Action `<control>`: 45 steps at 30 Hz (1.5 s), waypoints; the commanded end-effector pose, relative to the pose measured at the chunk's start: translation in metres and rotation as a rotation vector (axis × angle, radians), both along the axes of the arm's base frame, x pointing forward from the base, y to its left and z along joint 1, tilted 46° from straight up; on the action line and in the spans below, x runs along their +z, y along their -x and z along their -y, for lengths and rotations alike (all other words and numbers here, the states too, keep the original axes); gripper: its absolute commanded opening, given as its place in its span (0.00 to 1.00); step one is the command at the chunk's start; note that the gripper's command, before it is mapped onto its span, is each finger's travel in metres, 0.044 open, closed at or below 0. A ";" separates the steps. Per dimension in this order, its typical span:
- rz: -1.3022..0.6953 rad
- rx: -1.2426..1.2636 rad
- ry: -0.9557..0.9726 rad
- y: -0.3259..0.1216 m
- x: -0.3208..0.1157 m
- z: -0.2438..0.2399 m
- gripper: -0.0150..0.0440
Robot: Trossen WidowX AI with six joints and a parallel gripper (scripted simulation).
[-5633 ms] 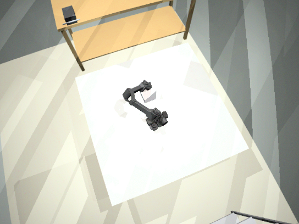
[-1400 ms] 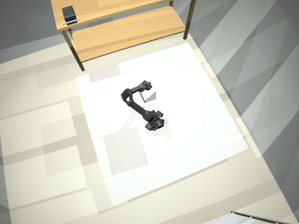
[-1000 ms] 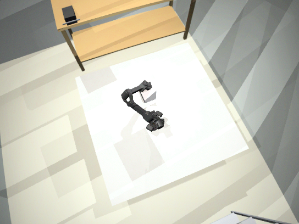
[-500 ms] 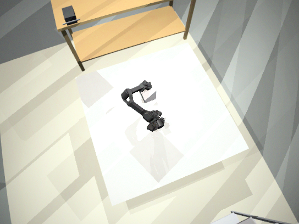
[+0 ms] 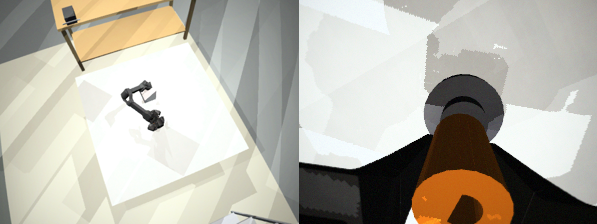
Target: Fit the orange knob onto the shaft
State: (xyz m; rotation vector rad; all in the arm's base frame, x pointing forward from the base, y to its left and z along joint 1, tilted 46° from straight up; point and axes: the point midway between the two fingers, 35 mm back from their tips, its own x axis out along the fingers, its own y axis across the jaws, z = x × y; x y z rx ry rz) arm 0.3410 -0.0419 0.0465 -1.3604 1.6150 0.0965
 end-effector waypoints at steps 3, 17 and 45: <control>0.001 0.006 0.002 -0.004 0.001 0.000 0.25; 0.002 0.006 0.002 -0.006 -0.001 0.002 0.25; -0.147 0.152 0.026 -0.003 -0.002 0.001 0.25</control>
